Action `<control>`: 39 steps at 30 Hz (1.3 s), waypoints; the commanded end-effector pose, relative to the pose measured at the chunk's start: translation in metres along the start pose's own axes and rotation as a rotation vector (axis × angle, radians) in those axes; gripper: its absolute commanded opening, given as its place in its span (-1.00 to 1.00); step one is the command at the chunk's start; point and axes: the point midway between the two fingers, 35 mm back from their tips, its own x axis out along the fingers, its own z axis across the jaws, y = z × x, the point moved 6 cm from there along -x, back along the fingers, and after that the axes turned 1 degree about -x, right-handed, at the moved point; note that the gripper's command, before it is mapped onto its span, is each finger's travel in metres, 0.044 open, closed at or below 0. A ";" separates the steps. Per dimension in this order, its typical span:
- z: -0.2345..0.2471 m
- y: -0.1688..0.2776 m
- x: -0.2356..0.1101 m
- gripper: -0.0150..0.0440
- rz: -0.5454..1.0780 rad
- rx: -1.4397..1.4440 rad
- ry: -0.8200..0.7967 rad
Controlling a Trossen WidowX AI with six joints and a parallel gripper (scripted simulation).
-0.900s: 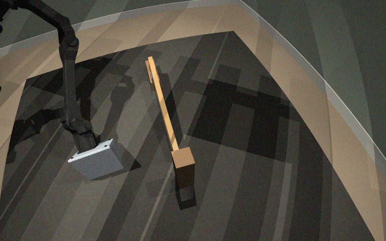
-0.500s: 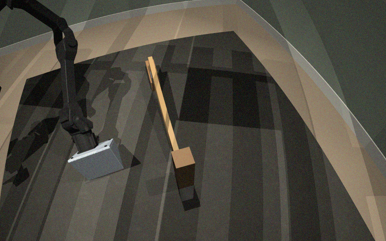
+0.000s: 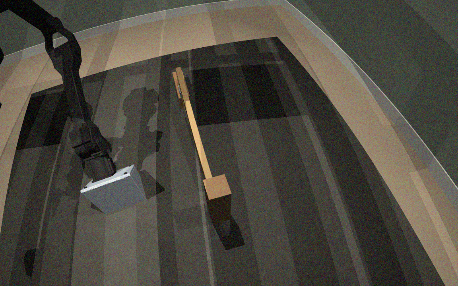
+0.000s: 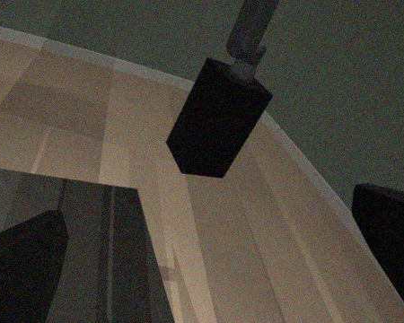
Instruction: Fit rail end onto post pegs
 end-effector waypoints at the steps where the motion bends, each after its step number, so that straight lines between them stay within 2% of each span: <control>1: 0.036 -0.023 0.016 1.00 -0.026 -0.175 -0.104; 4: 0.061 -0.037 0.023 1.00 -0.058 -0.302 -0.179; 13: 0.190 -0.075 0.038 1.00 -0.225 -0.878 -0.505; 22: 0.312 -0.058 0.025 1.00 -0.382 -1.384 -0.797; 30: 0.422 -0.010 0.006 1.00 -0.573 -1.852 -1.109; 39: 0.510 0.083 -0.016 1.00 -0.753 -2.256 -1.495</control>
